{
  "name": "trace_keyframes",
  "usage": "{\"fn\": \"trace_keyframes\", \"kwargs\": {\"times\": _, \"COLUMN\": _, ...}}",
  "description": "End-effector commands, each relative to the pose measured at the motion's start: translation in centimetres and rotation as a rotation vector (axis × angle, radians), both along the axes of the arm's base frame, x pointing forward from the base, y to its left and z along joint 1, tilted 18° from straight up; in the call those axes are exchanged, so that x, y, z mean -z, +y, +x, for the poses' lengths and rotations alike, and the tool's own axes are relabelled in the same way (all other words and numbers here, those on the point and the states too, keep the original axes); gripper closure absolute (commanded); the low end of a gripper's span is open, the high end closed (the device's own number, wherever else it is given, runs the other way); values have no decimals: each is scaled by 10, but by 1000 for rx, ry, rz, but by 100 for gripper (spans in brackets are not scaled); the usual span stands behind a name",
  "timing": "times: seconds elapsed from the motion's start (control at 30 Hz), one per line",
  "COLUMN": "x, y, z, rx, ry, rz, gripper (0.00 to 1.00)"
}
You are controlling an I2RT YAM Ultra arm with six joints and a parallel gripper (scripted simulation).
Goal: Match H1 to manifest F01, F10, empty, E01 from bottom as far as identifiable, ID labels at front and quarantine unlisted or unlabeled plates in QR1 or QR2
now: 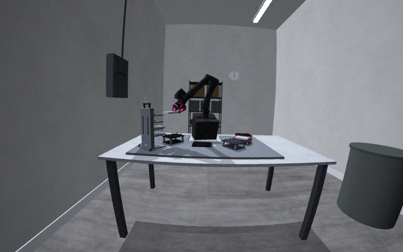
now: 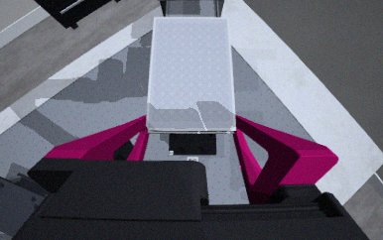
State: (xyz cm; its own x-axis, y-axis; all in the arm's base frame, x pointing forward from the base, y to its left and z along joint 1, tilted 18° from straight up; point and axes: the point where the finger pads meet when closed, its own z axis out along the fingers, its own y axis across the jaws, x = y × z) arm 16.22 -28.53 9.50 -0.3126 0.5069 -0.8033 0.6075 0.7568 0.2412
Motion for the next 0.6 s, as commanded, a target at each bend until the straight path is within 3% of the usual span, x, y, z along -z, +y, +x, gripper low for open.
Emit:
{"fn": "trace_keyframes", "kwargs": {"times": 0.0, "x": -9, "y": -8, "z": 2, "rx": 5, "ry": -8, "rz": -27, "gripper": 14}}
{"fn": "trace_keyframes", "kwargs": {"times": 0.57, "x": -13, "y": -17, "z": 12, "rx": 5, "ry": -8, "rz": -28, "gripper": 14}}
